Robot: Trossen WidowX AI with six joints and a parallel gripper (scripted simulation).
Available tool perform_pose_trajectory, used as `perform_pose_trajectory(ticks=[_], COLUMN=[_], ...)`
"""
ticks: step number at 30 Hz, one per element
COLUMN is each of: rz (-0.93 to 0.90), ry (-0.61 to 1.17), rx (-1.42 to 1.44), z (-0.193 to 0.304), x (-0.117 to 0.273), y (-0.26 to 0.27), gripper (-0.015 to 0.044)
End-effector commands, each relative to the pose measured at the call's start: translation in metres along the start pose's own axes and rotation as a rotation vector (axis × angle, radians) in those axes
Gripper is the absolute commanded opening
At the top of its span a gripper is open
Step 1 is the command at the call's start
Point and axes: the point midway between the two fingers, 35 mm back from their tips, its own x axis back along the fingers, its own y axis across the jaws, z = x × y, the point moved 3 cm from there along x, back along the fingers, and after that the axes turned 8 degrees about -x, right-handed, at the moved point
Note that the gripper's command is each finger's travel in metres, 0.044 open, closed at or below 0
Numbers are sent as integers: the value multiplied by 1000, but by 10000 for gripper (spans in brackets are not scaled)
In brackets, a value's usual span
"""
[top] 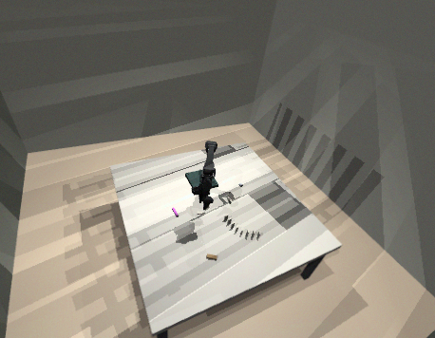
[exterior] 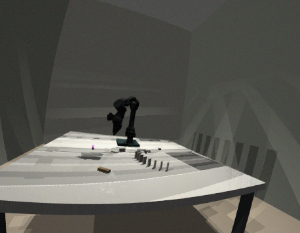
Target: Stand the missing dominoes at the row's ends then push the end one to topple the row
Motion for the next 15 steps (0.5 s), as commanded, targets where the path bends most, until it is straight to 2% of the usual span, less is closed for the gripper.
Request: perform_pose_trajectory(ticks=[1,4,15], rz=[283,375,374], ry=[59,75,75], rx=[-217,-293,-294], z=[-10,-12,-10], x=[-33,-39,-44], y=[-52,-68,-60], gripper=[440,440,440])
